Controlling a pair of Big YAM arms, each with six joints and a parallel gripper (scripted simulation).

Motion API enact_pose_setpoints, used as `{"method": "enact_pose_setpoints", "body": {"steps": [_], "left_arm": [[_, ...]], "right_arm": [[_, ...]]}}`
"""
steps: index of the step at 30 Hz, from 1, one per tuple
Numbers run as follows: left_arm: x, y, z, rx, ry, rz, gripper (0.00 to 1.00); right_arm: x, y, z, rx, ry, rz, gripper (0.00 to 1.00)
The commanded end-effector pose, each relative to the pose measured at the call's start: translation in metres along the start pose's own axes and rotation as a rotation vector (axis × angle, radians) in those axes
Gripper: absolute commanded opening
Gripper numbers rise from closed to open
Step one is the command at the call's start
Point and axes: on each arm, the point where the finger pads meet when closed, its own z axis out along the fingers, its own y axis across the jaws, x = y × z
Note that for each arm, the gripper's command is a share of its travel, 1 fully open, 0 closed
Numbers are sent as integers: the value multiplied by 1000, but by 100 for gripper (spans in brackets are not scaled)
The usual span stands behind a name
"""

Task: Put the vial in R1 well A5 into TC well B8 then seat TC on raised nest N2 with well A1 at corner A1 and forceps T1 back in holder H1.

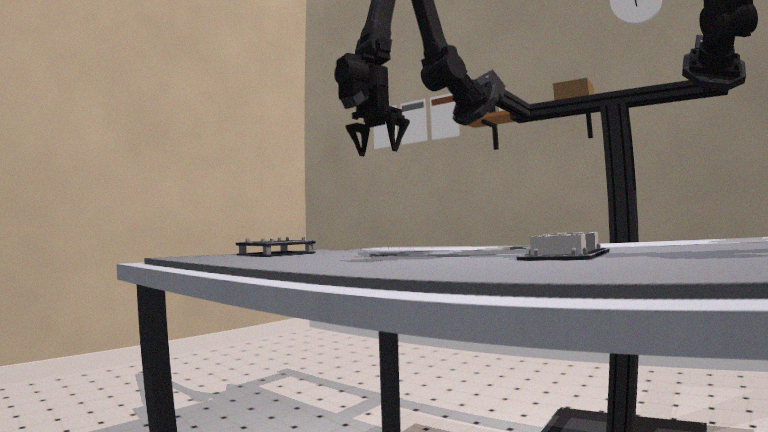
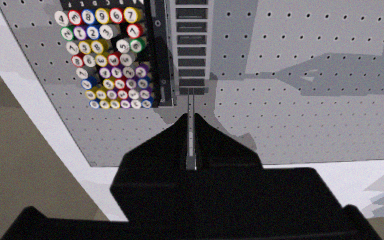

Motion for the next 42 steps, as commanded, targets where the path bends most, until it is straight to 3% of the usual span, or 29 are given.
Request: {"method": "enact_pose_setpoints", "body": {"steps": [1, 4, 42], "left_arm": [[6, 2, 1, 3, 13, 3, 7], [-1, 5, -11, -10, -8, 7, 7], [3, 3, -30, -3, 3, 5, 7]], "right_arm": [[-8, -1, -3, 1, -17, -13, 100], [-8, -1, -3, 1, -17, -13, 100], [-8, -1, -3, 1, -17, -13, 100]]}}
